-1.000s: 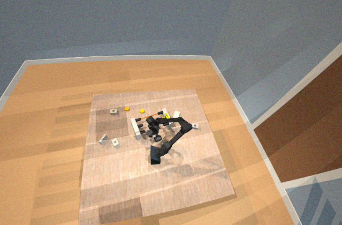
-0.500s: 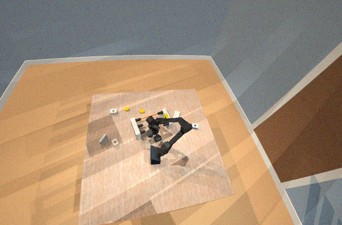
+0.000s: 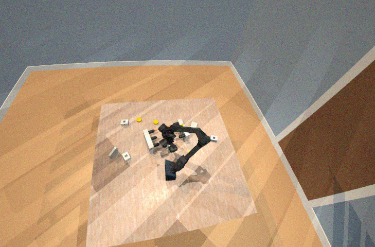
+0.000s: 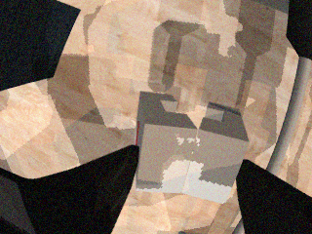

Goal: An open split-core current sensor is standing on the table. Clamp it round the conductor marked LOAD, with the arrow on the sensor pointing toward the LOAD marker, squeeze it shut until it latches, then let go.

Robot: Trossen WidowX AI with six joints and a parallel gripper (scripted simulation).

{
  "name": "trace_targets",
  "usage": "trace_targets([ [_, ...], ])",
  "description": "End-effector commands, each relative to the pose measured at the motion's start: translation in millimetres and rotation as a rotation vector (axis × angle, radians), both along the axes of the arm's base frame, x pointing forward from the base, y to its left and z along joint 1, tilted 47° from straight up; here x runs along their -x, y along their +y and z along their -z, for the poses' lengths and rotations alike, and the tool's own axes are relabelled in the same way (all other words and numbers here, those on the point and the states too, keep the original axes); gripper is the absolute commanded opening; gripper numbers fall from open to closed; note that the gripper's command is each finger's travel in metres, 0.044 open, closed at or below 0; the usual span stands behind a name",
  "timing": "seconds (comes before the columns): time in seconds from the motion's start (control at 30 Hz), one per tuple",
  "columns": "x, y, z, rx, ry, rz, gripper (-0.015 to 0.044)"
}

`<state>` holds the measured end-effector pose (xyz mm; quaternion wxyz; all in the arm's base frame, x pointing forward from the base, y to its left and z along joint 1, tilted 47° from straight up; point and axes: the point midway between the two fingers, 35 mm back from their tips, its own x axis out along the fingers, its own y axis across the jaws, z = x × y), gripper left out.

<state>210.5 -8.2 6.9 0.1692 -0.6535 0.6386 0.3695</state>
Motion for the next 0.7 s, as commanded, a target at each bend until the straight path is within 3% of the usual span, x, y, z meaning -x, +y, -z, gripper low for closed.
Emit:
trace_targets([
  [0.0, -3.9, 16.9, -14.8, -0.003, -0.001, 0.003, 0.0000],
  [0.33, -10.2, 50.2, -46.8, 0.006, 0.001, 0.005, 0.0000],
  [0.67, -30.1, 55.8, -46.1, 0.005, -0.006, 0.010, 0.0000],
])
